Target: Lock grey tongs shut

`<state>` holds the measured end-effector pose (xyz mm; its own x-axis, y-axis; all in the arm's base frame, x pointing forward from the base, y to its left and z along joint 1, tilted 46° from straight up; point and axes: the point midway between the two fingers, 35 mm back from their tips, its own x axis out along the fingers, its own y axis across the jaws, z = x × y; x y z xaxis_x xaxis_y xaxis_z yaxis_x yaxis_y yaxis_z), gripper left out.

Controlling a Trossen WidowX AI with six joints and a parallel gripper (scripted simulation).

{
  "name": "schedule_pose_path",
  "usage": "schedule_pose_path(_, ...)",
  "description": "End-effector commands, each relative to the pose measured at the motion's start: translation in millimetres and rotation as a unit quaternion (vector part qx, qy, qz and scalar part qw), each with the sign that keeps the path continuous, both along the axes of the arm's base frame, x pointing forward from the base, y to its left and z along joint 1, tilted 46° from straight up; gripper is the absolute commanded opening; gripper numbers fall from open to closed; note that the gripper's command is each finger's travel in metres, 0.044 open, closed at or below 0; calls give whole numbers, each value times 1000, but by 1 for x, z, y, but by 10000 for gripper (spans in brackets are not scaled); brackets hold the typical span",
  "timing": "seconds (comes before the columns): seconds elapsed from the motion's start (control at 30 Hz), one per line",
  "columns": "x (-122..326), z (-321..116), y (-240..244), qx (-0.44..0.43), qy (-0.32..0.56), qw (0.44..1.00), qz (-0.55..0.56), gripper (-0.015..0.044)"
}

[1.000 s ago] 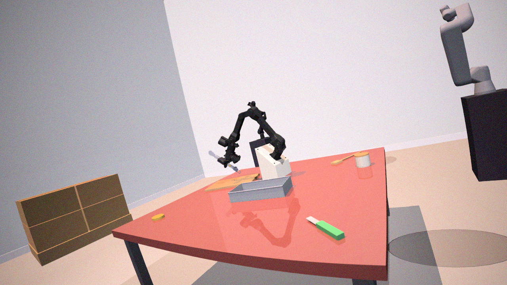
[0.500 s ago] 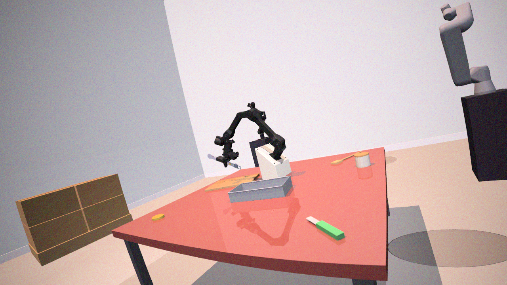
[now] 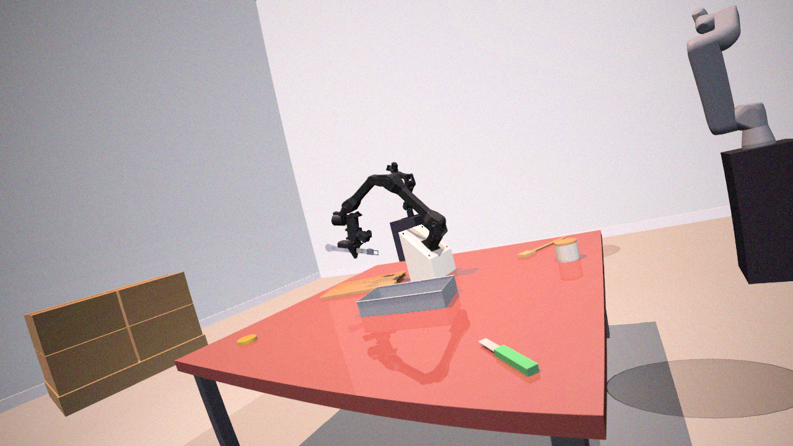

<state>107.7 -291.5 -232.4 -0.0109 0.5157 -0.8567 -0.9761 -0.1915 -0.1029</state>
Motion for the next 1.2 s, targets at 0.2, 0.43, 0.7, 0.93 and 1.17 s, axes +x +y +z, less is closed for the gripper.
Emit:
schedule_pose_path(0.2, 1, 18, -5, 48, -1, 999, 4, -150)
schedule_pose_path(0.43, 1, 18, -5, 48, -1, 999, 4, -150)
schedule_pose_path(0.7, 1, 10, 1, 49, 1, 999, 4, -150)
schedule_pose_path(0.93, 2, 1, 9, 51, 2, 999, 3, -150)
schedule_pose_path(1.17, 2, -8, 16, 52, 3, 999, 2, -150)
